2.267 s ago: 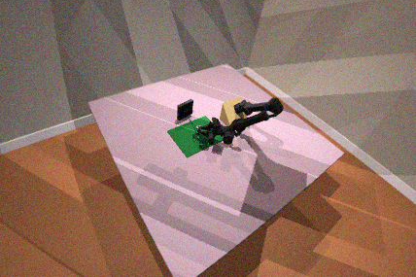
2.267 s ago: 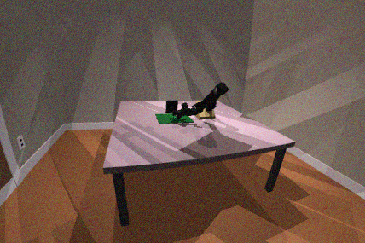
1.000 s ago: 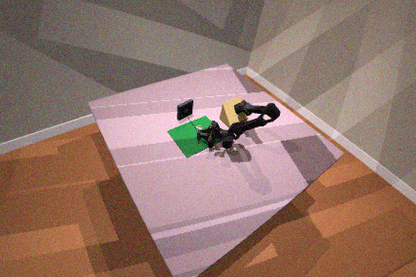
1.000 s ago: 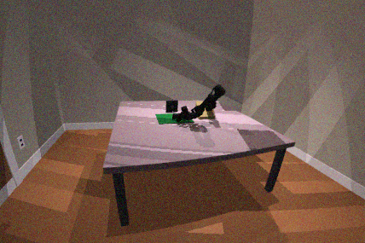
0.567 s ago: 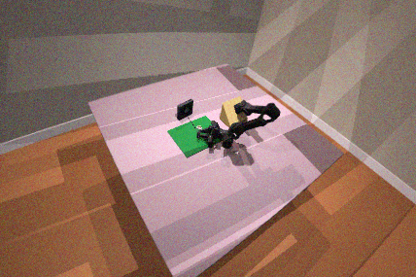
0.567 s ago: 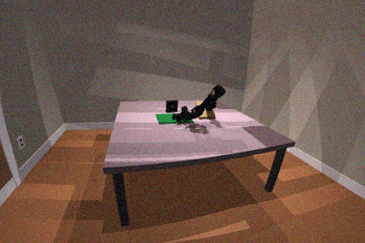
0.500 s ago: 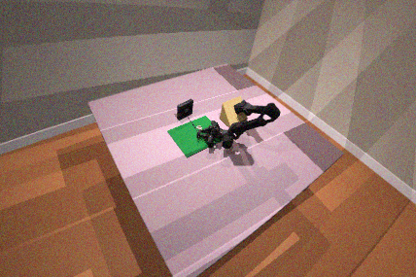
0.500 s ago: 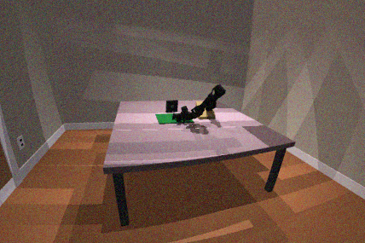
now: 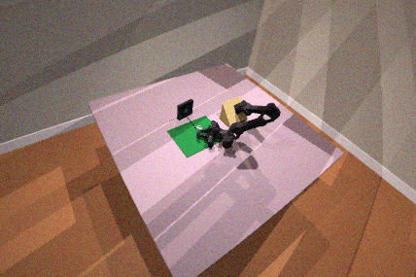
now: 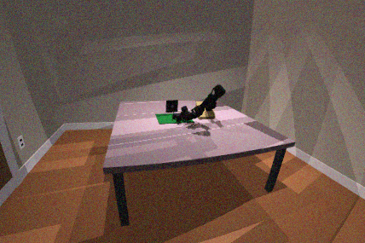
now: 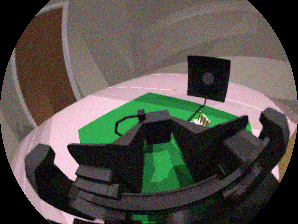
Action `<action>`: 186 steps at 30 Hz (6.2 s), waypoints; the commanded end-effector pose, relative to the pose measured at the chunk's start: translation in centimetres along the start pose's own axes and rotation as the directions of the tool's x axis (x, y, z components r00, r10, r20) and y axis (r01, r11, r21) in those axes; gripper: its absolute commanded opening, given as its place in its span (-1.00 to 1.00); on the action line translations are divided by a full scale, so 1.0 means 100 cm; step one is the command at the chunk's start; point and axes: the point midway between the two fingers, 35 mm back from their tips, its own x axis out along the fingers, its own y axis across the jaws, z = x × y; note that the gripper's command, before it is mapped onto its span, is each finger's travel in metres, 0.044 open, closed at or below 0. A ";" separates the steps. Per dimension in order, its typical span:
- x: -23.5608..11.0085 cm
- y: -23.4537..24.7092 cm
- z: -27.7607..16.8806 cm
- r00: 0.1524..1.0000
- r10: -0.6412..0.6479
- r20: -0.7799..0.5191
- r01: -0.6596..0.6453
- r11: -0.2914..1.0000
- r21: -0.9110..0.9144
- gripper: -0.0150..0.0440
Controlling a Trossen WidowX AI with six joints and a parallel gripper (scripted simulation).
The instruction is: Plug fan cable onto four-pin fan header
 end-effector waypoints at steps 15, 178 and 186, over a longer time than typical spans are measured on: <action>0.000 0.000 0.000 1.000 0.000 0.000 0.000 1.000 0.000 -0.05; -0.069 -0.003 0.092 0.212 -0.024 -0.977 -0.104 0.993 -0.047 1.00; -0.069 -0.003 0.092 0.212 -0.024 -0.977 -0.104 0.993 -0.047 1.00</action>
